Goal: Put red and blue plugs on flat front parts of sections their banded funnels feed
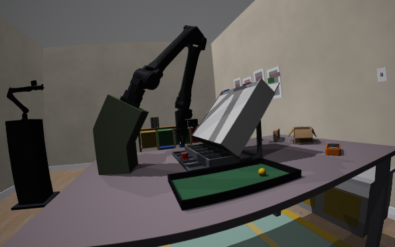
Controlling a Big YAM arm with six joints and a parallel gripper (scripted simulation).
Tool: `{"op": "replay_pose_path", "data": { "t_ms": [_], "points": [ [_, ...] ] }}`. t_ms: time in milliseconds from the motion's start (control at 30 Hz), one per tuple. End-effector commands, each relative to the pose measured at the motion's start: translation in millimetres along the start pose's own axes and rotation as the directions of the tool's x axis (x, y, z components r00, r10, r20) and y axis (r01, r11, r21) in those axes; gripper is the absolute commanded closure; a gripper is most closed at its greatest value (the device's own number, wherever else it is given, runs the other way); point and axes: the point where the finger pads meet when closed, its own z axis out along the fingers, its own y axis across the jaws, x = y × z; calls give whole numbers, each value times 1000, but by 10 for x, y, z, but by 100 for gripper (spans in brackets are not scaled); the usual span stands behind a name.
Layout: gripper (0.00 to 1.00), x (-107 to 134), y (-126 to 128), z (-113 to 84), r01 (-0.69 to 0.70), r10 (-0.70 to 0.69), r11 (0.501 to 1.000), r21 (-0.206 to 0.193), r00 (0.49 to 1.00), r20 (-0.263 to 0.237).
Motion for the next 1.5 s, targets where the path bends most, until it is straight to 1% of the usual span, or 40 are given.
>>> {"op": "replay_pose_path", "data": {
  "t_ms": [0,167,367,433,467,567,733,800,833,867,1467],
  "points": [
    [100,16,37,-132,4,-3,1000,-7,1000,4],
    [100,17,32,-307,3,-3,1000,-6,1000,5],
    [100,21,25,-653,3,-3,1000,-6,1000,5],
    [100,21,25,-653,3,-3,1000,-6,1000,5],
    [100,-48,84,-731,-3,4,1000,-16,1000,14],
    [100,16,27,-874,3,-3,1000,-7,1000,6],
    [100,8,36,-1033,1,-1,1000,-10,1000,7],
    [100,-14,7,-1035,-7,7,1000,-5,1000,5],
    [100,17,-44,-955,-8,8,1000,14,1000,-9],
    [100,47,-65,-909,-4,5,1000,25,1000,-17],
    [100,25,-43,-916,-2,2,1000,20,1000,-15]
  ]
}}
